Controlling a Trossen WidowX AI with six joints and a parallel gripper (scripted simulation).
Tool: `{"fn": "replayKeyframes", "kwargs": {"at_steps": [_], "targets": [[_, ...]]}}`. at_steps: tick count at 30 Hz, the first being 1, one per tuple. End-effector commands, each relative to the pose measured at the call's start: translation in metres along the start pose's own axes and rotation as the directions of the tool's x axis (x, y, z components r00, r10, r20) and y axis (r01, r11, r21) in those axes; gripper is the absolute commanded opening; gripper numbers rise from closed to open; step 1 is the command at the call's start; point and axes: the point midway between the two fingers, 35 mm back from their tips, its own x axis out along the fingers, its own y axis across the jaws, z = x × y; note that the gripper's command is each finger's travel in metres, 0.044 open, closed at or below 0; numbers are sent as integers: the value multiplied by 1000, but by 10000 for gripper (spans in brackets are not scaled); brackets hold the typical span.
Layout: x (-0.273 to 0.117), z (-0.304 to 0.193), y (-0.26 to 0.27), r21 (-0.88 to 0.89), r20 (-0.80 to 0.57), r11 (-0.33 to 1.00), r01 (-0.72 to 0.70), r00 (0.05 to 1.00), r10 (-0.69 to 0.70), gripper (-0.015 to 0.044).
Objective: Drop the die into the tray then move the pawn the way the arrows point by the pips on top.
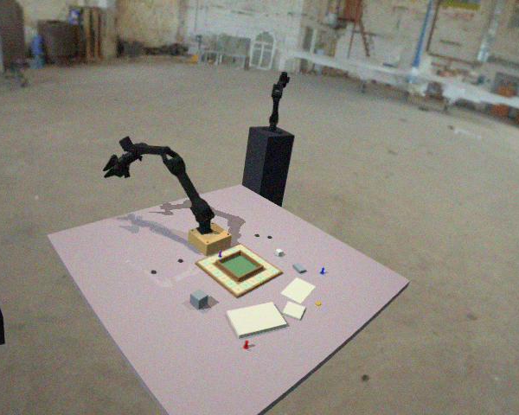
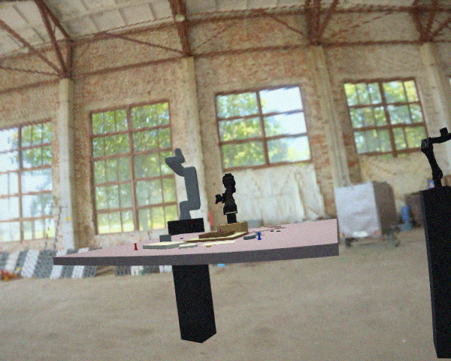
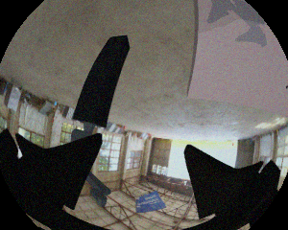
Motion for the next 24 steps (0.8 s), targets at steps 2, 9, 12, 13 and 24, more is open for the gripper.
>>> {"fn": "replayKeyframes", "kwargs": {"at_steps": [2,9,12,13,24], "targets": [[3,-3,-5,-11,1,1000,2,1000,-2,348],[57,-27,-88,-162,38,979,127,992,-122,275],[78,-36,-130,-235,61,953,193,981,-184,275],[85,-39,-146,-261,69,941,216,976,-205,275],[125,-52,-317,-540,180,722,431,898,-402,275]]}}
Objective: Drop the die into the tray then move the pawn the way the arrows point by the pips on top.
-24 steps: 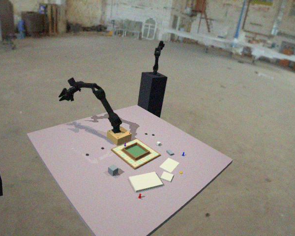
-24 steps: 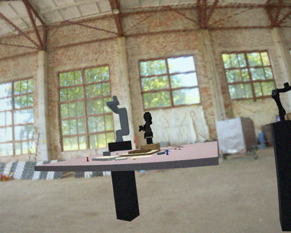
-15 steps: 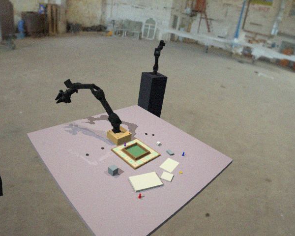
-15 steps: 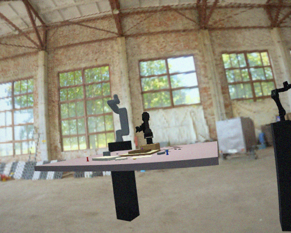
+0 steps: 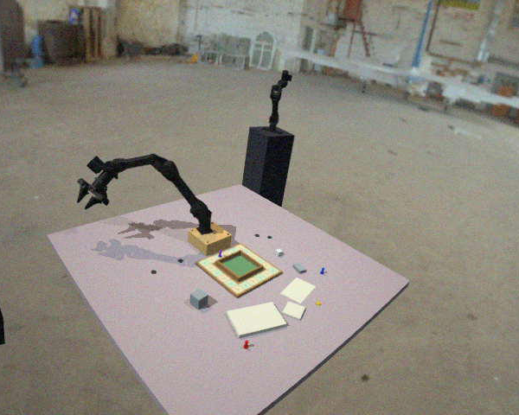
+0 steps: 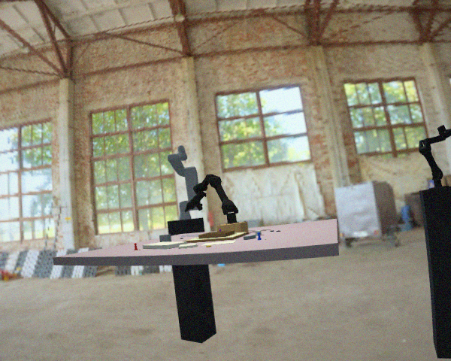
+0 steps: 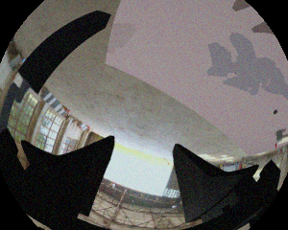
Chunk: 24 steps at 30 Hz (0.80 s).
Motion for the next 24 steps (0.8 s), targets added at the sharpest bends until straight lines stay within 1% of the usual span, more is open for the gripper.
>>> {"fn": "replayKeyframes", "kwargs": {"at_steps": [1,3,7,13,17,24], "targets": [[27,-32,-51,-145,15,986,86,996,-85,275],[38,-43,-72,-191,19,974,122,993,-121,275],[63,-70,-129,-313,33,926,213,976,-214,275],[86,-102,-216,-500,47,809,311,942,-333,275],[93,-116,-266,-592,64,724,354,916,-396,275],[91,-138,-380,-744,136,509,432,844,-518,275]]}}
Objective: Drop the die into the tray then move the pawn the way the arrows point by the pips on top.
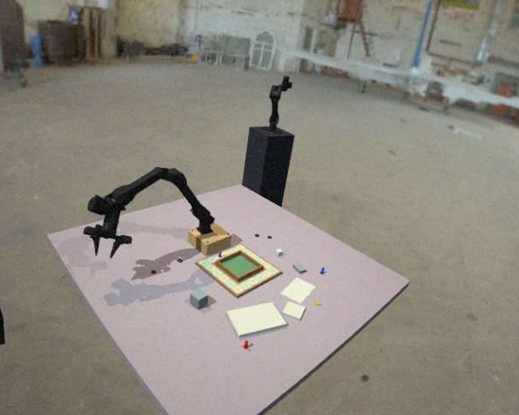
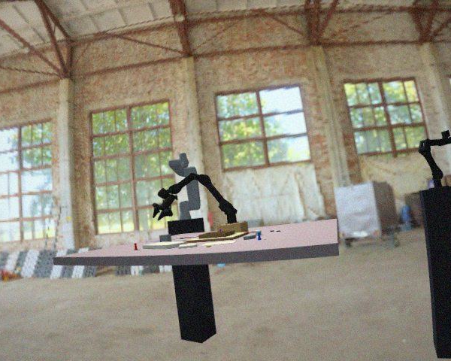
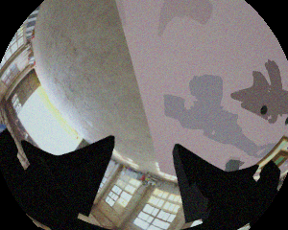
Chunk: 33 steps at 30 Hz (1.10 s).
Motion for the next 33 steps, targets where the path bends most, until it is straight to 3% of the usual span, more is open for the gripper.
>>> {"fn": "replayKeyframes", "kwargs": {"at_steps": [1,8,16,22,33], "targets": [[25,-54,-41,-152,-16,984,91,995,-95,275],[58,-131,-118,-359,-52,910,207,969,-241,275],[71,-203,-222,-617,-17,725,307,916,-402,275],[65,-246,-307,-777,34,529,341,862,-505,275],[29,-285,-461,-969,156,57,240,776,-611,275]]}}
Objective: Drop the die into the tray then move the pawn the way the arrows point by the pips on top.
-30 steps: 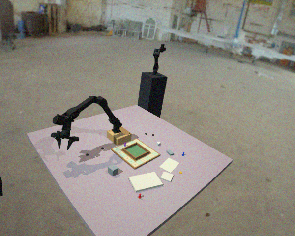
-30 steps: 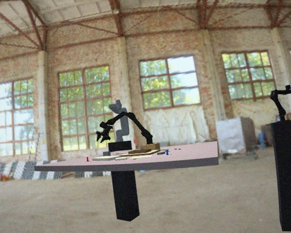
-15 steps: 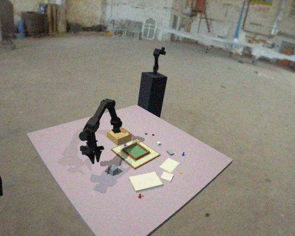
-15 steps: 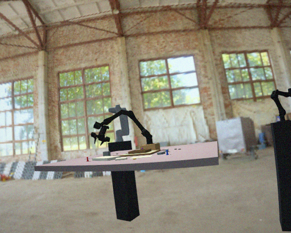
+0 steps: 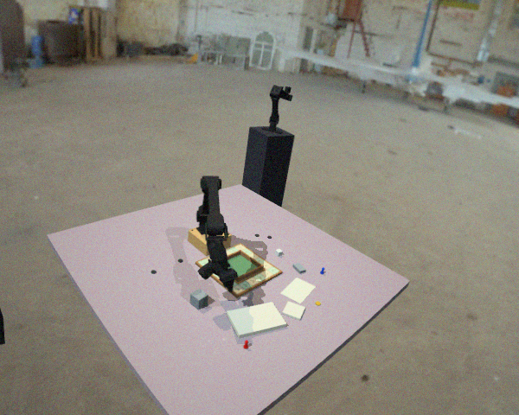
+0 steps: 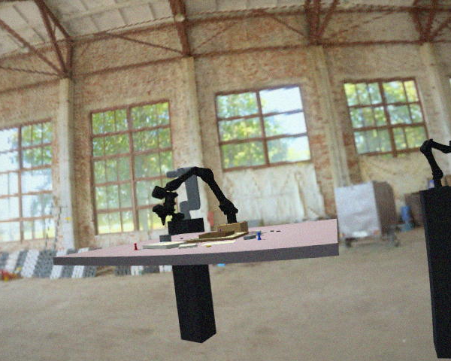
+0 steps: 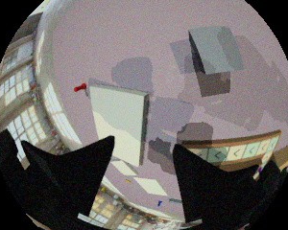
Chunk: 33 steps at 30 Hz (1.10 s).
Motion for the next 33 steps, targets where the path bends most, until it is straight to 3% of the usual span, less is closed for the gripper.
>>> {"fn": "replayKeyframes", "kwargs": {"at_steps": [1,9,19,29,33], "targets": [[20,-67,-13,-208,-28,976,71,997,-79,275],[42,-182,-53,-552,-60,823,133,978,-198,275],[47,-298,-147,-896,30,405,181,936,-351,275],[25,-385,-270,-977,184,-175,123,900,-396,275],[17,-388,-292,-959,208,-264,108,896,-391,275]]}}
